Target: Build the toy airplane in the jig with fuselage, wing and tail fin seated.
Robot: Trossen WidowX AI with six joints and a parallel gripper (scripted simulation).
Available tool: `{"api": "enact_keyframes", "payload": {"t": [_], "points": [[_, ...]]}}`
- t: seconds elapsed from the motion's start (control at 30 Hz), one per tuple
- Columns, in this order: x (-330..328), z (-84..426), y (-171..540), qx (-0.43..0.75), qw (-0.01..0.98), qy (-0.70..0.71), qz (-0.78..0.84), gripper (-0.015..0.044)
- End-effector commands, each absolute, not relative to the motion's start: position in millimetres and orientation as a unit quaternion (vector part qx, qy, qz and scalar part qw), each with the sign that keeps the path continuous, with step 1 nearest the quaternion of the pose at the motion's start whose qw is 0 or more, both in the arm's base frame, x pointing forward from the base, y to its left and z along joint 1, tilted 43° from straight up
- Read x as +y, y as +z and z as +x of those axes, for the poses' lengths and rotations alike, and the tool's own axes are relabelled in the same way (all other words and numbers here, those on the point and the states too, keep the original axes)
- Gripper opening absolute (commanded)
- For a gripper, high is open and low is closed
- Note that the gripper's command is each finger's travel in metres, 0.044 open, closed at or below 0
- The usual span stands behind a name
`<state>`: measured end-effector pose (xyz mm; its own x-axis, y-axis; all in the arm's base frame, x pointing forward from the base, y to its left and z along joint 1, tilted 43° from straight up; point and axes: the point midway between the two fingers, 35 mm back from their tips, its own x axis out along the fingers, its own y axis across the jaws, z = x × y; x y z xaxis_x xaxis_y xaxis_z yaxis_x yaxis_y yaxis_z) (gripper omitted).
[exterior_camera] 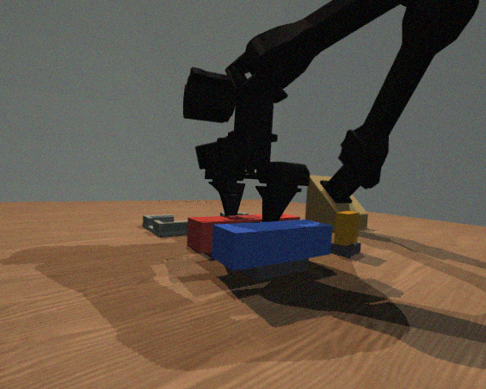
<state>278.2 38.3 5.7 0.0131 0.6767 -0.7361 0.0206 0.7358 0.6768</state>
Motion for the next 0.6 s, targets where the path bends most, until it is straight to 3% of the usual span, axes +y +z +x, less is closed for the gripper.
{"api": "enact_keyframes", "payload": {"t": [0.0, 0.13, 0.47, 0.57], "points": [[44.5, 276.4, -0.7, 0.659, 0.657, 0.248, 0.270, 0.0440], [47.2, 276.1, -3.3, 0.659, 0.657, 0.249, 0.270, 0.0440], [47.2, 276.1, -3.3, 0.659, 0.657, 0.249, 0.270, 0.0177], [47.2, 276.1, -3.3, 0.659, 0.657, 0.249, 0.270, 0.0157]]}}
